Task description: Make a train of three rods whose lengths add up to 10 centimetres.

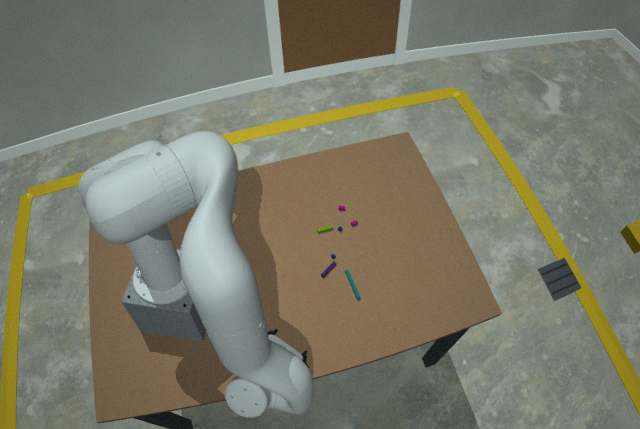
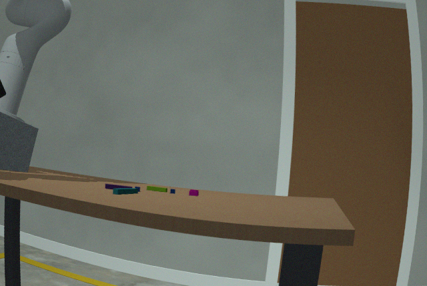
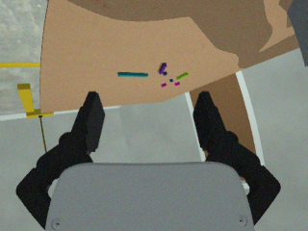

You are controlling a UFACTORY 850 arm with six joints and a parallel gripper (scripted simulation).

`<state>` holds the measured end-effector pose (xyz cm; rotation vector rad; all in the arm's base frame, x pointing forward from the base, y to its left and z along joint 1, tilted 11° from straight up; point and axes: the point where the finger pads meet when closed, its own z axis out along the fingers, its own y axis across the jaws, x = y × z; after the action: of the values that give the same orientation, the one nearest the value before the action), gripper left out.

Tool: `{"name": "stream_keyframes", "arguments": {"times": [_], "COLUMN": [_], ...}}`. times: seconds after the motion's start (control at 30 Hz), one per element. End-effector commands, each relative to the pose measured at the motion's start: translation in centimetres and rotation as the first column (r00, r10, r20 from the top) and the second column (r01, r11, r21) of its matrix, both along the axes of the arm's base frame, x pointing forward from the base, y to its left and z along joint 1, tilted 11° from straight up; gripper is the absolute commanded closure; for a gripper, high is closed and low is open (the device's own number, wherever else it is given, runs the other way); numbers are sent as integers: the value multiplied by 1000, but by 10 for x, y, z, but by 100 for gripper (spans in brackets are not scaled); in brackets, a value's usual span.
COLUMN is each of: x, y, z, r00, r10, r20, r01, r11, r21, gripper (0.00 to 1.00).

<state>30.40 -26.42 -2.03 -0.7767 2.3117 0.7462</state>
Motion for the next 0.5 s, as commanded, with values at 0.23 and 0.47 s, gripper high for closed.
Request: {"name": "stream_keyframes", "arguments": {"times": [0.23,0.47], "x": [68,104], "y": [47,85], "z": [-10,-14], "r00": [947,855], "r10": [316,515], "r20": [60,68], "r01": [-296,-462], "r11": [928,814], "r21": [-225,-352], "gripper": [0,0]}}
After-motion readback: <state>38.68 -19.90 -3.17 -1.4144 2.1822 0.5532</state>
